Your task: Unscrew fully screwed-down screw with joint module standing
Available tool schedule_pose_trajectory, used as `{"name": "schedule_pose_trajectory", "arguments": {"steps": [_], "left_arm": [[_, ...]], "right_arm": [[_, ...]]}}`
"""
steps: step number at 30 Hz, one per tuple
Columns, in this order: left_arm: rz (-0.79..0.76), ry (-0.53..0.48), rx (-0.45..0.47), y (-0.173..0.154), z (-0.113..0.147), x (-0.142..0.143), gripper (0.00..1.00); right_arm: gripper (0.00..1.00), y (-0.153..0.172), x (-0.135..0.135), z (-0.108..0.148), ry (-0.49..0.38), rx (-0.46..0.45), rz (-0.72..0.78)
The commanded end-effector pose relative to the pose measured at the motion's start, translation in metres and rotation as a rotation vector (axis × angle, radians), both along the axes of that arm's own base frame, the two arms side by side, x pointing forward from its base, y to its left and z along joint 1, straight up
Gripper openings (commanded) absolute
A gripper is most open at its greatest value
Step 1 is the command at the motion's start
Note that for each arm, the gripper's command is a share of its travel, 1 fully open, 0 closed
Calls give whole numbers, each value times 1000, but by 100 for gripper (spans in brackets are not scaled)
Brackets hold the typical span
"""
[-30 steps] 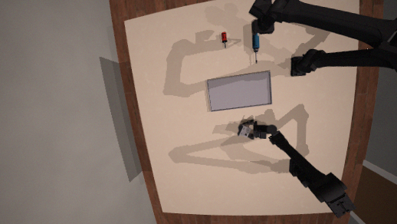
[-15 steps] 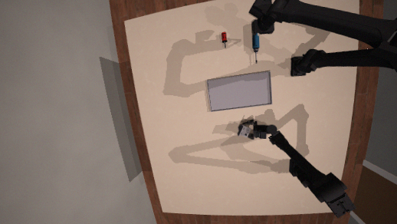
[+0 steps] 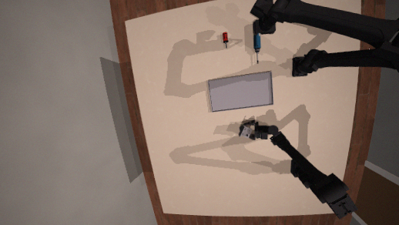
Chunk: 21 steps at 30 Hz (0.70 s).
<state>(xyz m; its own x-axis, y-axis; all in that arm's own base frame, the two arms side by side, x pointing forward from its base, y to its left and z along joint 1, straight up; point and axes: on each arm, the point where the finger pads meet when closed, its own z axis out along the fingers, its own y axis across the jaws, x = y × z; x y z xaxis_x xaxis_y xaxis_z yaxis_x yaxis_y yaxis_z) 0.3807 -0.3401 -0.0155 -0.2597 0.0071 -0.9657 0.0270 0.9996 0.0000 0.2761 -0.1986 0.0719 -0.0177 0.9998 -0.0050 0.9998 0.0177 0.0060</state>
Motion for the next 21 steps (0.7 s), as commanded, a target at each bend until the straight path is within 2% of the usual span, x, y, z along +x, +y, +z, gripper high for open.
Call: {"name": "schedule_pose_trajectory", "arguments": {"steps": [1,5,8,18,21], "left_arm": [[-13,1,12,-2,-9,-6,86],[-8,20,27,2,-13,-15,86],[-8,0,-6,-3,6,-17,86],[-9,6,3,-1,2,-26,86],[-8,0,-6,-2,9,-30,86]], "right_arm": [[65,-7,9,11,-20,-14,1],[65,-7,9,11,-20,-14,1],[65,-7,9,11,-20,-14,1],[65,-7,9,11,-20,-14,1],[65,-7,9,11,-20,-14,1]]}}
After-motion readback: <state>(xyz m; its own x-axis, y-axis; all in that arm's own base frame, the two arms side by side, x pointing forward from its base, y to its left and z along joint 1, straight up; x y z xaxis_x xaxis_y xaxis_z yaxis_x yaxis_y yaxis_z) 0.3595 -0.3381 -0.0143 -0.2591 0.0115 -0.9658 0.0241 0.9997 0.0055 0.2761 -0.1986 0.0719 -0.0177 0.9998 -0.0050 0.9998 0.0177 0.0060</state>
